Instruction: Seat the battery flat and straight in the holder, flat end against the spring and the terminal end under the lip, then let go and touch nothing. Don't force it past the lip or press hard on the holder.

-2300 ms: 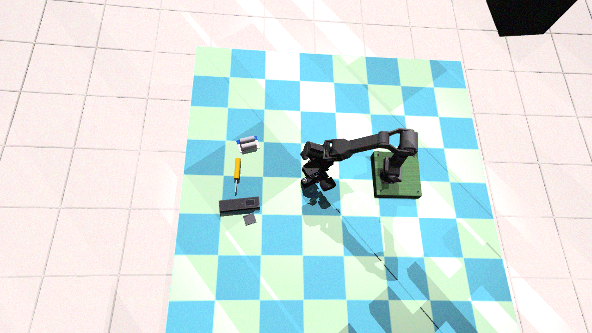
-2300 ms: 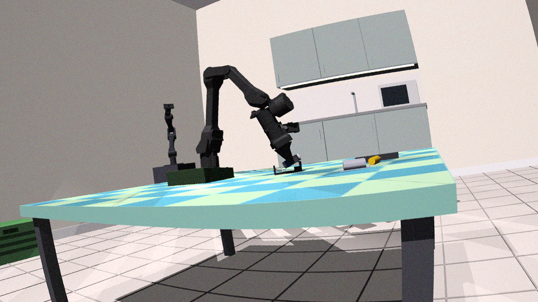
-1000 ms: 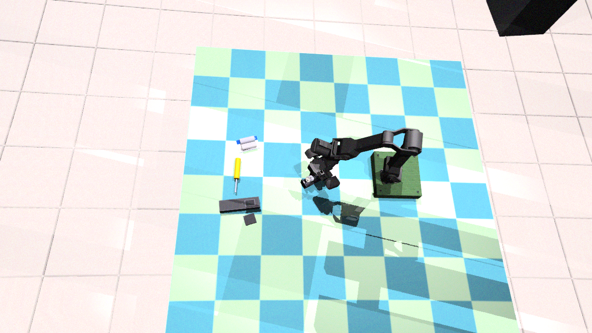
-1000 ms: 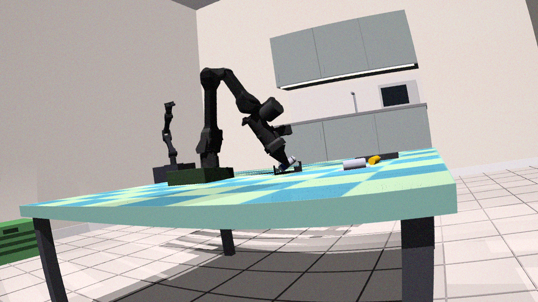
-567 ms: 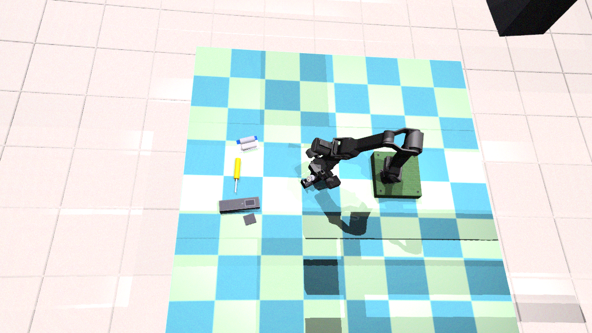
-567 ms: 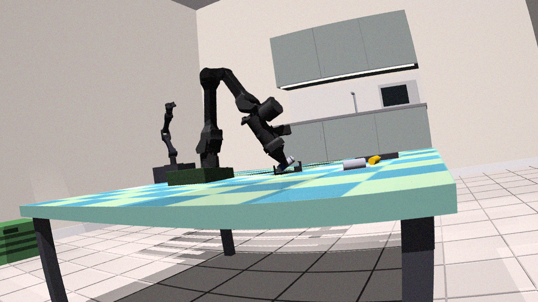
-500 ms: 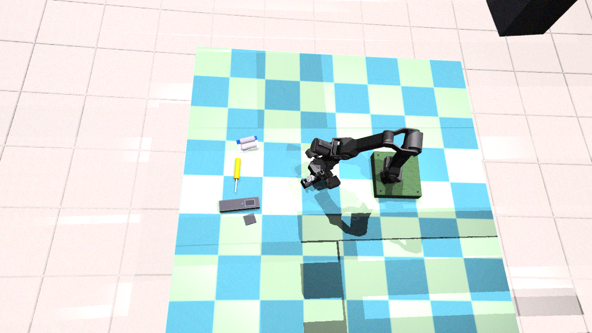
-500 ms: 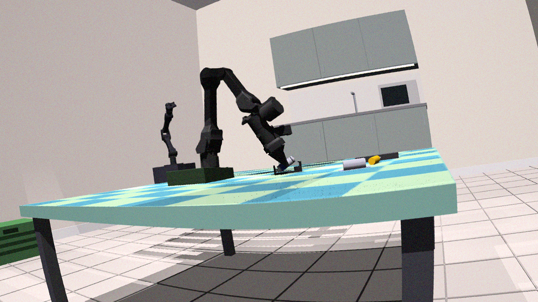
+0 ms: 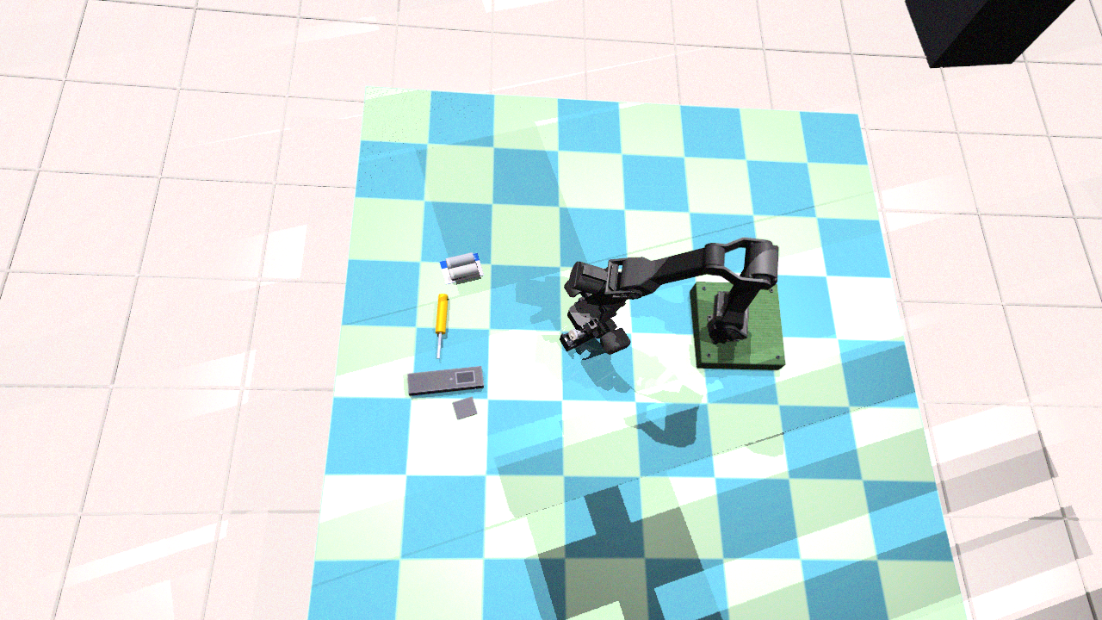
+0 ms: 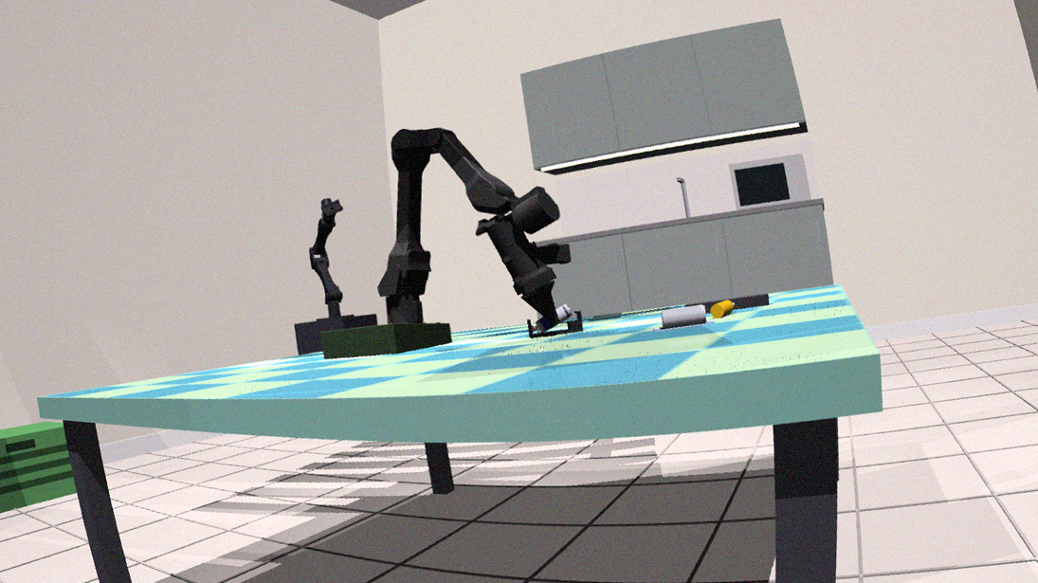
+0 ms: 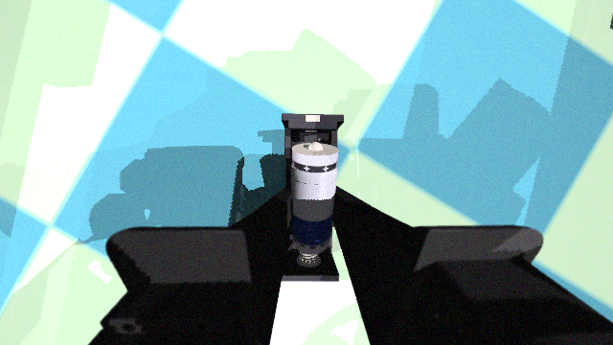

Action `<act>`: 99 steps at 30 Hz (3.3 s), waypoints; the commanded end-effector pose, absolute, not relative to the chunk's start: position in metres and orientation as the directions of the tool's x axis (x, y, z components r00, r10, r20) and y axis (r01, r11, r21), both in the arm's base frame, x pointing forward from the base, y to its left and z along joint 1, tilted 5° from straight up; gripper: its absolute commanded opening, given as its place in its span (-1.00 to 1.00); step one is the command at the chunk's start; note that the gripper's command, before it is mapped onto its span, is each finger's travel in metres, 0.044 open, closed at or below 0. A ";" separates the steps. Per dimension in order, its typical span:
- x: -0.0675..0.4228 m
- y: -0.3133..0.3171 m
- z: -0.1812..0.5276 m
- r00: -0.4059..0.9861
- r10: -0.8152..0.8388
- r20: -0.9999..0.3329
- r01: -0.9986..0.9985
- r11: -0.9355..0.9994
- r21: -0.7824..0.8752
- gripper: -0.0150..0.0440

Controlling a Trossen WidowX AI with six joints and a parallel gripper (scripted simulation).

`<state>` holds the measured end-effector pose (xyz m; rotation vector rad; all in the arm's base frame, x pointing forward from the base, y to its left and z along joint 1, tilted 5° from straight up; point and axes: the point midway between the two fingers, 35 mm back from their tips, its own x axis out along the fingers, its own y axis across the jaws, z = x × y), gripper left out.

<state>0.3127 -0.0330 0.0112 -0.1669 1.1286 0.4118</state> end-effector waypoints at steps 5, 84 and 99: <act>0.312 -0.034 0.007 0.302 0.212 -0.929 -0.388 0.918 0.083 -0.21; 0.332 -0.023 0.006 0.026 0.103 -0.994 -0.395 0.915 0.085 -0.21; 0.331 -0.024 0.013 0.024 0.103 -0.994 -0.397 0.914 0.085 0.14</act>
